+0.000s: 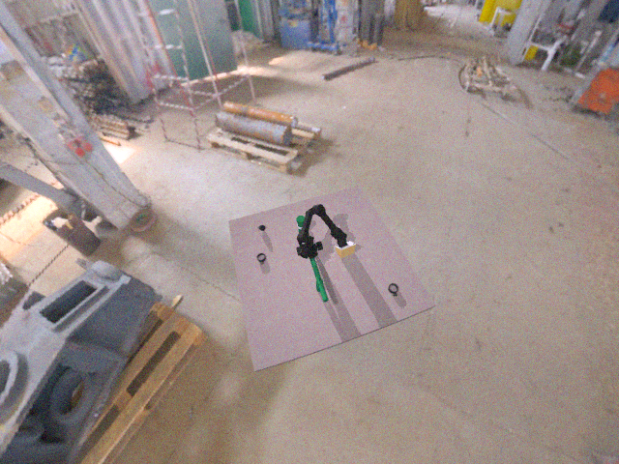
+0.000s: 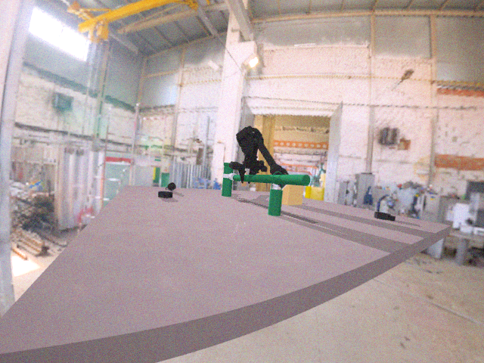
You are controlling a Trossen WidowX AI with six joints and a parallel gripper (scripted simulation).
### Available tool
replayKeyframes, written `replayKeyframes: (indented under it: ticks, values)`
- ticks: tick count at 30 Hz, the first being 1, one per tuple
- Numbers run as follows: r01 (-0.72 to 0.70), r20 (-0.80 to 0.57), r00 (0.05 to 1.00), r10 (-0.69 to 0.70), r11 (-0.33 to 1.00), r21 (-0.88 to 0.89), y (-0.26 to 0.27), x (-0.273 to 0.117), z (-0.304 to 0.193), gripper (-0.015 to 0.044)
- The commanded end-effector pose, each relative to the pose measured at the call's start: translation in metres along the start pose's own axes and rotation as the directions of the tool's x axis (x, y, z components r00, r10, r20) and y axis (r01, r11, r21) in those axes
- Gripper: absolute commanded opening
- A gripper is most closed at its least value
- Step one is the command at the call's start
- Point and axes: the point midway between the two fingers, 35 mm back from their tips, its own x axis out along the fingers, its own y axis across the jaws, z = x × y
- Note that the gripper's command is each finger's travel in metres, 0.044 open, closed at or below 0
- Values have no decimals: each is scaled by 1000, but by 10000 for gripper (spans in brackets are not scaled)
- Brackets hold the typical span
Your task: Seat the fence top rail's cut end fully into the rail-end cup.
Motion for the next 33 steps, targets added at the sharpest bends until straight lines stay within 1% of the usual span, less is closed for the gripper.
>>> replayKeyframes:
  ticks: [1, 10, 24, 33]
  values:
    - [5, 1, 1000, -5, 1000, 1, -2, -4, -2, 0]
    - [5, 1, 1000, -5, 1000, 1, -3, -6, -4, 0]
    - [-1, -1, 1000, 1, 1000, -4, -2, 2, -22, 0]
    - [-1, -2, 1000, 1, 1000, -4, -2, 3, -23, 0]
